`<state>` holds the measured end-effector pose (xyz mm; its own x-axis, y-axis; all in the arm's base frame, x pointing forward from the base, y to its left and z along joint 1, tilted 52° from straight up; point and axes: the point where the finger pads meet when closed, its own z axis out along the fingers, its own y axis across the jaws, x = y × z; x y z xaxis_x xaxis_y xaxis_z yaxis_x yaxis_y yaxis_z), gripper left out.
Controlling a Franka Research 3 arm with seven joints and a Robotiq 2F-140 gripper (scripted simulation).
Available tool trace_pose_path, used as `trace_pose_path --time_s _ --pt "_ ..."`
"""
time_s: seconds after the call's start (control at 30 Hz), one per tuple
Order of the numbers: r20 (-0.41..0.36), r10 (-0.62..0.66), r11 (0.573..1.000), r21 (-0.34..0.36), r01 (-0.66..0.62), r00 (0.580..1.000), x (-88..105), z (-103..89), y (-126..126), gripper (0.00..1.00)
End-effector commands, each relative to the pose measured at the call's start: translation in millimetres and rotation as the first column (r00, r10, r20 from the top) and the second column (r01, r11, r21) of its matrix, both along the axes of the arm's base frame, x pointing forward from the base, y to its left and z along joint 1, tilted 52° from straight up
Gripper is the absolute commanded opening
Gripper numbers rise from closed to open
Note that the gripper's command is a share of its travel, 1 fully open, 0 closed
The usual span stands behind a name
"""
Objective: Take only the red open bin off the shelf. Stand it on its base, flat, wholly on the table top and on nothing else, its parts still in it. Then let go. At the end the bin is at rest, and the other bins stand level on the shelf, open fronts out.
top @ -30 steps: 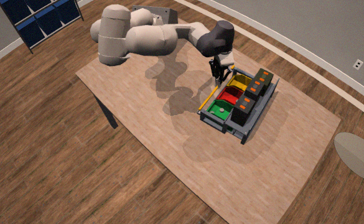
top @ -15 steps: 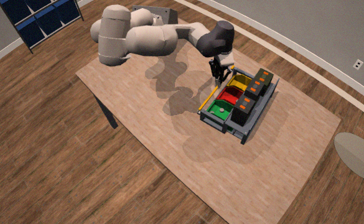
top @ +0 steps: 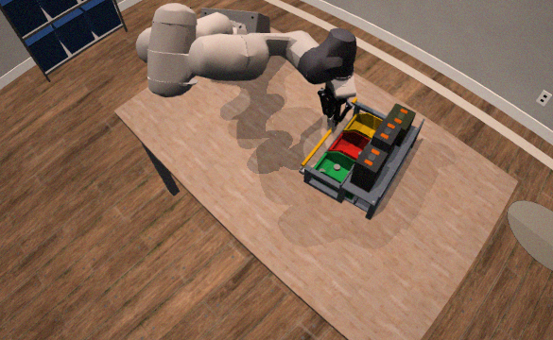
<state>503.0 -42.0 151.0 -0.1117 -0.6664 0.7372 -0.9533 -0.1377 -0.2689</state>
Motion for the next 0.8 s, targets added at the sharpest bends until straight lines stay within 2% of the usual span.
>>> trace_pose_path --time_s 0.0,0.07,0.23,0.63,0.77 --pt "-0.007 0.007 1.0 -0.003 -0.007 1.0 -1.1 0.4 2 0.0" --pt "-0.007 0.007 1.0 -0.003 -0.007 1.0 -1.1 0.4 2 0.0" --pt "-0.007 0.007 1.0 -0.003 -0.007 1.0 -38.2 -11.0 -6 0.0" --pt "-0.007 0.007 1.0 -0.003 -0.007 1.0 -38.2 -11.0 -6 0.0" --pt "-0.009 0.006 1.0 -0.005 -0.006 1.0 -69.3 -18.7 -14 0.0"
